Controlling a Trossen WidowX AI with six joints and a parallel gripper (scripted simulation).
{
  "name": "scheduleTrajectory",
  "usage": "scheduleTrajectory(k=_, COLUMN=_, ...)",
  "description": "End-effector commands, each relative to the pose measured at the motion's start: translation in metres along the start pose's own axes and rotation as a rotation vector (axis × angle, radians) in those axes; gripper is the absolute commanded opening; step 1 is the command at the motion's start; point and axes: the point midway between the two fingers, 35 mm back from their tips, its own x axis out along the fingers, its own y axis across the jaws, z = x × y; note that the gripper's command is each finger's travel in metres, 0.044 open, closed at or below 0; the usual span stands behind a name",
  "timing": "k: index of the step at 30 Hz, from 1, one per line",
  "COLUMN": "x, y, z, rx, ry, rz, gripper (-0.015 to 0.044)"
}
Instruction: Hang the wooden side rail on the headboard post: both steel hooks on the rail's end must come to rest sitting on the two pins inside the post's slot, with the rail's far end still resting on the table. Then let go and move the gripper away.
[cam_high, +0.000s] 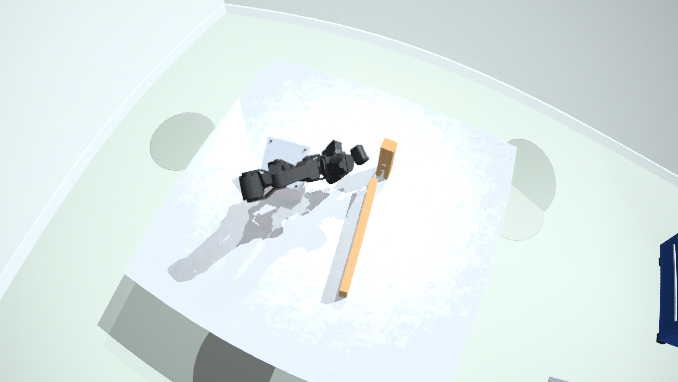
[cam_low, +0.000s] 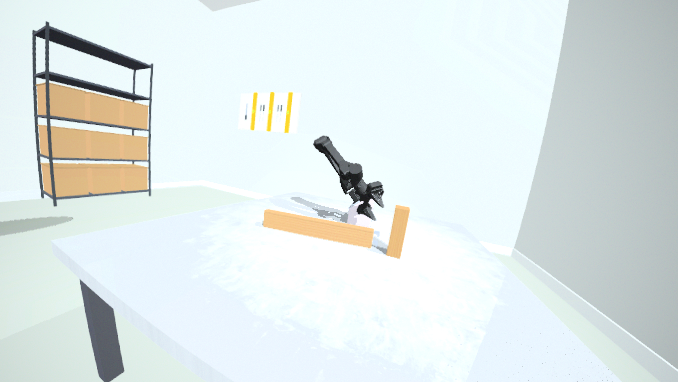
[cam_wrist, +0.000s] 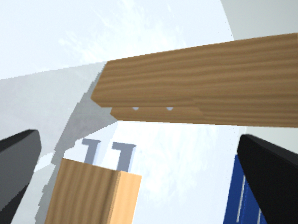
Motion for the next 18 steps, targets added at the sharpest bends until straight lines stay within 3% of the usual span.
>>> scheduleTrajectory(k=1, x=0.000, y=-0.001, z=0.001, rx=-0.004, ry=-0.005, rz=-0.004, gripper=0.0440)
scheduleTrajectory(k=7, x=0.000, y=-0.003, z=0.000, rx=0.060, ry=-0.010, rz=-0.004, gripper=0.0440)
scheduleTrajectory(k=18, x=0.001, y=-0.032, z=-0.020, rx=1.133, ry=-0.103, rz=0.033, gripper=0.0440)
